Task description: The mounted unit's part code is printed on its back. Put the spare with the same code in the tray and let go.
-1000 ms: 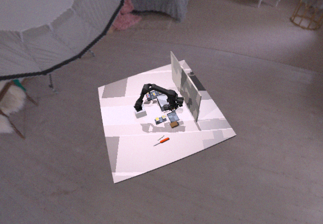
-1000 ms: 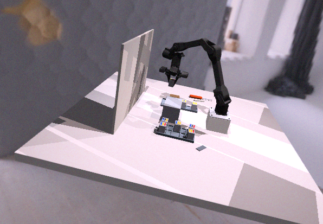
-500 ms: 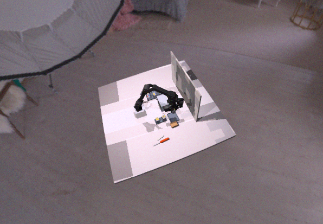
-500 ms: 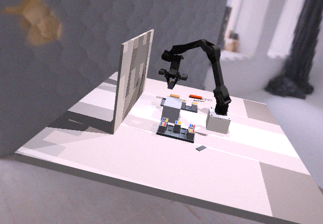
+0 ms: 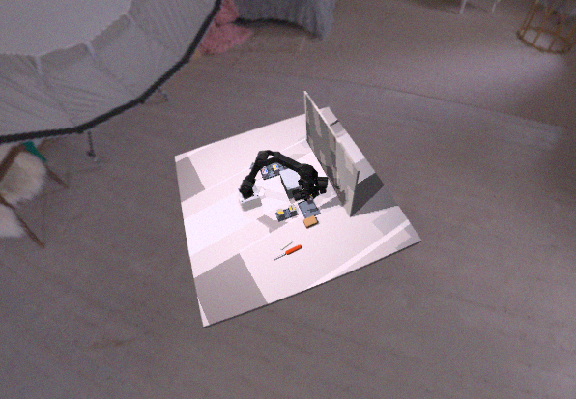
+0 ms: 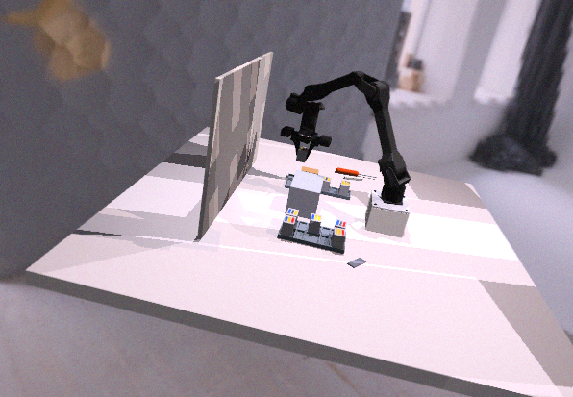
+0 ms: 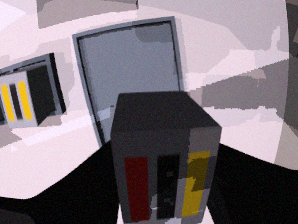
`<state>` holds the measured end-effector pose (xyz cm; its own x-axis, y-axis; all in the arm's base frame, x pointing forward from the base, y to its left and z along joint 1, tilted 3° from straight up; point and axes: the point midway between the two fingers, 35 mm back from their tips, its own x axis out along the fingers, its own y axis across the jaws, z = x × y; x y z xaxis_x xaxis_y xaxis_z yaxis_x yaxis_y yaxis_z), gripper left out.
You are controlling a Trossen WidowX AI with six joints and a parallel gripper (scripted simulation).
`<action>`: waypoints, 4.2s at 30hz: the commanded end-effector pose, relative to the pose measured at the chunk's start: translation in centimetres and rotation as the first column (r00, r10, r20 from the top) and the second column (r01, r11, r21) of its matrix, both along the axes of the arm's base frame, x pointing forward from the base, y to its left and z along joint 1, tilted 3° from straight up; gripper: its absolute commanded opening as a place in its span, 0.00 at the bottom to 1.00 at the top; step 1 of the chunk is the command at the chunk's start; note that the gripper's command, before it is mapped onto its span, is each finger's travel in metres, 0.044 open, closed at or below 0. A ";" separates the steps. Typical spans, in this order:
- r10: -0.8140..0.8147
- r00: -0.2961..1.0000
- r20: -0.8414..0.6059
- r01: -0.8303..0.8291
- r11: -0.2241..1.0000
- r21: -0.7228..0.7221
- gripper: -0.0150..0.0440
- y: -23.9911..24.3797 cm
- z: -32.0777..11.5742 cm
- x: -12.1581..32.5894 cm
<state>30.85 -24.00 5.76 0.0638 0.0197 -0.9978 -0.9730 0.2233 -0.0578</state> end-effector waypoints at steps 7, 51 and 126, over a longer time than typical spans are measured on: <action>-0.003 1.000 0.001 0.003 1.000 0.004 0.25 0.1 -1.2 0.1; -0.003 1.000 0.000 0.003 1.000 0.004 0.25 0.5 -6.0 0.1; -0.006 1.000 0.019 0.006 1.000 -0.015 1.00 0.3 2.2 -0.5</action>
